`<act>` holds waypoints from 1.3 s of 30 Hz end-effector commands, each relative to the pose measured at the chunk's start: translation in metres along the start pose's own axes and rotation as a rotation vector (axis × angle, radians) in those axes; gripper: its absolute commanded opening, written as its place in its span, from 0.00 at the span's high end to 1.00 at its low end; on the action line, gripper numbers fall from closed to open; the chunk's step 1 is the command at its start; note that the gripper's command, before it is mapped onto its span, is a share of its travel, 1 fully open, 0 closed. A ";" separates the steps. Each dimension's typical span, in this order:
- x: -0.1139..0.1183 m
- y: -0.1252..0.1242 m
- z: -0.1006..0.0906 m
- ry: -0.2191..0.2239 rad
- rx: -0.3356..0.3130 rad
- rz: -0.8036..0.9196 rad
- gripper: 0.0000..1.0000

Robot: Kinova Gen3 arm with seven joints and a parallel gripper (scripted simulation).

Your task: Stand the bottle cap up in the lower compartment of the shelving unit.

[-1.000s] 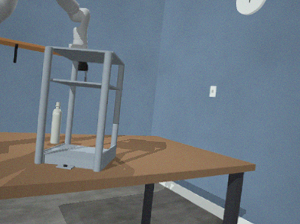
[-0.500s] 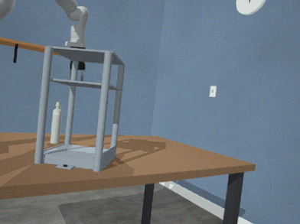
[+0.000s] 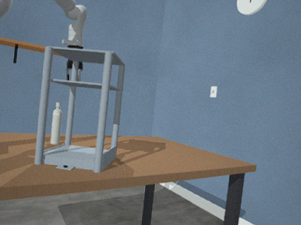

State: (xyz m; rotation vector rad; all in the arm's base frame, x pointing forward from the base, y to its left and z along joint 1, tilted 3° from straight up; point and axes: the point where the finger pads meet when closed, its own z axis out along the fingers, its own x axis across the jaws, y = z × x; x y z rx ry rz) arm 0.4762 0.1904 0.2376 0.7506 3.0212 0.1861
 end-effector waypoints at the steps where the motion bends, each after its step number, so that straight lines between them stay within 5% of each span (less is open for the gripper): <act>1: -0.001 0.000 -0.002 -0.004 -0.002 0.000 0.00; 39: 0.030 -0.055 -0.016 0.020 0.122 0.109 0.00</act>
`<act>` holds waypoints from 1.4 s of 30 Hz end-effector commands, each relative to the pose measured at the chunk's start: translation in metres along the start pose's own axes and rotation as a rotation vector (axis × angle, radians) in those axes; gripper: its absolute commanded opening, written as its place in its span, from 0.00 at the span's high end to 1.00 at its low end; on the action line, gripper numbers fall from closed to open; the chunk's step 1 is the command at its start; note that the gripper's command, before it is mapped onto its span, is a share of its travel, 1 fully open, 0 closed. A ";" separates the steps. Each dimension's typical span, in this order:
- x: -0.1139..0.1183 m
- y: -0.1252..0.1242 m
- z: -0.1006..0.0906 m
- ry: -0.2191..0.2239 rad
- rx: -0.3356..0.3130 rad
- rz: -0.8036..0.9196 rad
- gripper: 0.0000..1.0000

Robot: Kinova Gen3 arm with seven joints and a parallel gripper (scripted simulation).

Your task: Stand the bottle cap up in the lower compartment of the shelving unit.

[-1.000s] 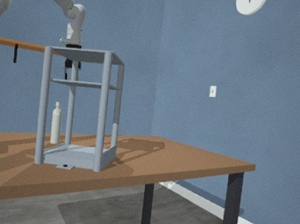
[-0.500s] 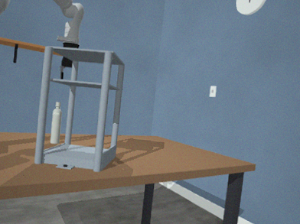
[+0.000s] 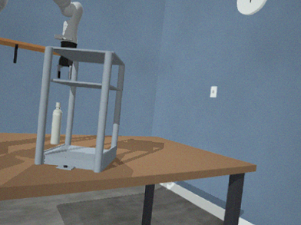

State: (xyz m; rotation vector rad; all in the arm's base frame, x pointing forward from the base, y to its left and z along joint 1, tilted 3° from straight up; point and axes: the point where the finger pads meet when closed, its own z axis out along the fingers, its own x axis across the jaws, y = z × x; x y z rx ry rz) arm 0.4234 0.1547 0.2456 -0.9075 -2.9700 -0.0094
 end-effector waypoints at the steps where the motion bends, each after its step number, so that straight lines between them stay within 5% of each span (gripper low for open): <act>1: 0.002 -0.006 -0.002 -0.002 0.009 0.011 0.00; 42: 0.007 -0.018 -0.004 -0.003 0.041 0.029 0.00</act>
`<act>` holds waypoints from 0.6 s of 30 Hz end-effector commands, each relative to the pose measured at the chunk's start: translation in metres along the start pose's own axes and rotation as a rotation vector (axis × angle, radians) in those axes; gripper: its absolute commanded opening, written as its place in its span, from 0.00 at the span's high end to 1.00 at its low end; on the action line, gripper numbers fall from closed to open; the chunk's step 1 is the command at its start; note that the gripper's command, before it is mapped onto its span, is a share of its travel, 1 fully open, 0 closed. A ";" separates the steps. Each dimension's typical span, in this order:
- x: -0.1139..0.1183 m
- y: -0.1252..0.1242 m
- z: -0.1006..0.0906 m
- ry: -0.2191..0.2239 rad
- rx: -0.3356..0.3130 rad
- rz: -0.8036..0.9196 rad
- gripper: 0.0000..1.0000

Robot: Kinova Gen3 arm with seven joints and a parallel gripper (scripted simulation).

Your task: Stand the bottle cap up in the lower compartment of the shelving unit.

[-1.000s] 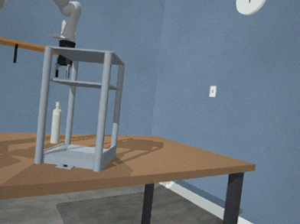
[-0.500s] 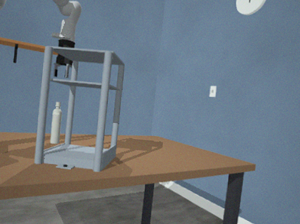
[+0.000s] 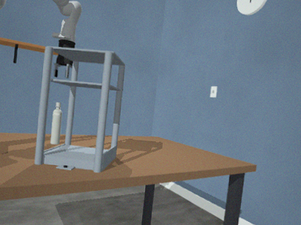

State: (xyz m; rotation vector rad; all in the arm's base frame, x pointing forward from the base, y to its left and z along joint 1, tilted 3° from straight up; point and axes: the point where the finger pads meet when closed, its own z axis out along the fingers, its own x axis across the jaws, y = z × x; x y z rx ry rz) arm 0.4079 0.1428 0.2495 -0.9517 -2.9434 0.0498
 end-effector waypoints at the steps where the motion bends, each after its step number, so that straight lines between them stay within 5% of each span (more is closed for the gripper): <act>1: 0.001 0.001 0.000 -0.007 0.006 -0.008 0.00; 14: 0.000 0.001 0.006 -0.150 0.166 -0.144 0.00; 18: 0.000 0.001 0.012 -0.251 0.289 -0.247 0.00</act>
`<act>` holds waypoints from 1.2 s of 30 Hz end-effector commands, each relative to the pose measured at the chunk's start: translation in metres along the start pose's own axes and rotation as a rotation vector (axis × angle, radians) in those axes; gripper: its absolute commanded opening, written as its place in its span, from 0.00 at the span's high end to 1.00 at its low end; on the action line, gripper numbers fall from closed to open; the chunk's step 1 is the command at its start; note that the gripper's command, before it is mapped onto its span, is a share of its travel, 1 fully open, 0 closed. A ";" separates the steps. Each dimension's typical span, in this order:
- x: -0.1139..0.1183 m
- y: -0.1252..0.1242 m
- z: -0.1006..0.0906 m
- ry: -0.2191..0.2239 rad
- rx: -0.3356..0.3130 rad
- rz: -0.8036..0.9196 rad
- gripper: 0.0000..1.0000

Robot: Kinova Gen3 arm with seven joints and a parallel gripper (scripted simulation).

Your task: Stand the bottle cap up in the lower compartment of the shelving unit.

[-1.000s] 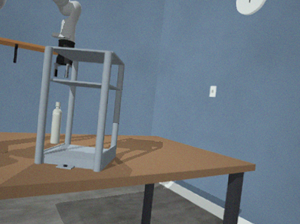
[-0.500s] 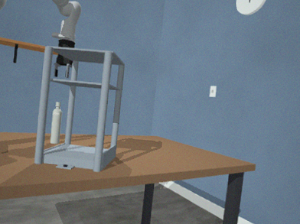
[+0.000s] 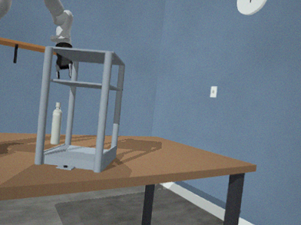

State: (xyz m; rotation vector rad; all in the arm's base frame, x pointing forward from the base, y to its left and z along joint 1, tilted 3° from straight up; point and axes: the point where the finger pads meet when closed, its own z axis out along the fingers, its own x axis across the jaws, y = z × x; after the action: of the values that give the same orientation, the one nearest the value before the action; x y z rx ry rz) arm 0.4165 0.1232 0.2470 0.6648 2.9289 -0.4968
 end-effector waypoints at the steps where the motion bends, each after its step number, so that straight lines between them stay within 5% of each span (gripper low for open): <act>1: 0.018 0.017 0.004 -0.055 0.076 -0.112 0.00; 11: 0.022 0.022 0.019 -0.343 0.402 -0.396 0.00; 13: 0.022 0.022 0.019 -0.343 0.402 -0.396 0.00; 15: 0.023 0.023 0.023 -0.425 0.495 -0.476 0.00; 28: 0.028 0.029 0.042 -0.783 0.896 -0.823 0.00; 36: 0.029 0.031 0.046 -0.868 0.991 -0.904 0.00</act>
State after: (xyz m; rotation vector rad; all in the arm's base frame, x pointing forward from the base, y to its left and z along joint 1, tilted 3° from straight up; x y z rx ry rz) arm 0.4095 0.1388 0.1970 -0.7073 1.8641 -1.7474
